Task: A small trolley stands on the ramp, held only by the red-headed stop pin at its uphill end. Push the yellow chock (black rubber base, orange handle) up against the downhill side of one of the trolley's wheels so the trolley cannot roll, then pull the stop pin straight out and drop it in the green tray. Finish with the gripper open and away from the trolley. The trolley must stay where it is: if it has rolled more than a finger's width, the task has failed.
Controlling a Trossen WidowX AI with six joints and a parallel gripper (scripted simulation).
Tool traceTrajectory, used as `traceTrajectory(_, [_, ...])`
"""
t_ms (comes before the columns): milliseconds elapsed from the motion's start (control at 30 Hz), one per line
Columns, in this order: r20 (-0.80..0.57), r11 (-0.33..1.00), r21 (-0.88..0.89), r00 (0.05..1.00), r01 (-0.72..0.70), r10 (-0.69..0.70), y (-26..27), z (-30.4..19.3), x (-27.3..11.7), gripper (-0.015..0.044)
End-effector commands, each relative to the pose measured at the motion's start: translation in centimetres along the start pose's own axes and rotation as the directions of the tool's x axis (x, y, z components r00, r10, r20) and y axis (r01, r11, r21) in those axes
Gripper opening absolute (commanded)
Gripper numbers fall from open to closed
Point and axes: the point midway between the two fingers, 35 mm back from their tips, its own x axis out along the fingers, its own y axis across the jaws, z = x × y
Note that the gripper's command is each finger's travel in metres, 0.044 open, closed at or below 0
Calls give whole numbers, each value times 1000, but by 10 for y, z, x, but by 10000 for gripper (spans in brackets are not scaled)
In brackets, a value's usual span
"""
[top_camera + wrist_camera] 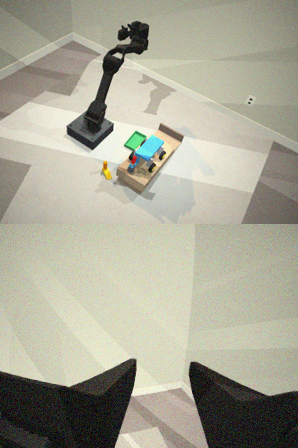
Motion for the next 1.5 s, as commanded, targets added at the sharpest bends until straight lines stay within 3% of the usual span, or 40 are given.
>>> traceTrajectory(0, [-22, 993, -32, 993, 114, -115, -24, 1, -33, 190])
traceTrajectory(333, [-95, 909, -116, 906, 401, -412, -76, -2, -137, 190])
traceTrajectory(700, [-182, 743, -217, 721, 633, -668, -101, -7, -255, 190])
traceTrajectory(1133, [-293, 500, -346, 415, 794, -861, -88, -15, -394, 190])
traceTrajectory(1467, [-398, 288, -455, 96, 843, -912, -41, -26, -511, 190])
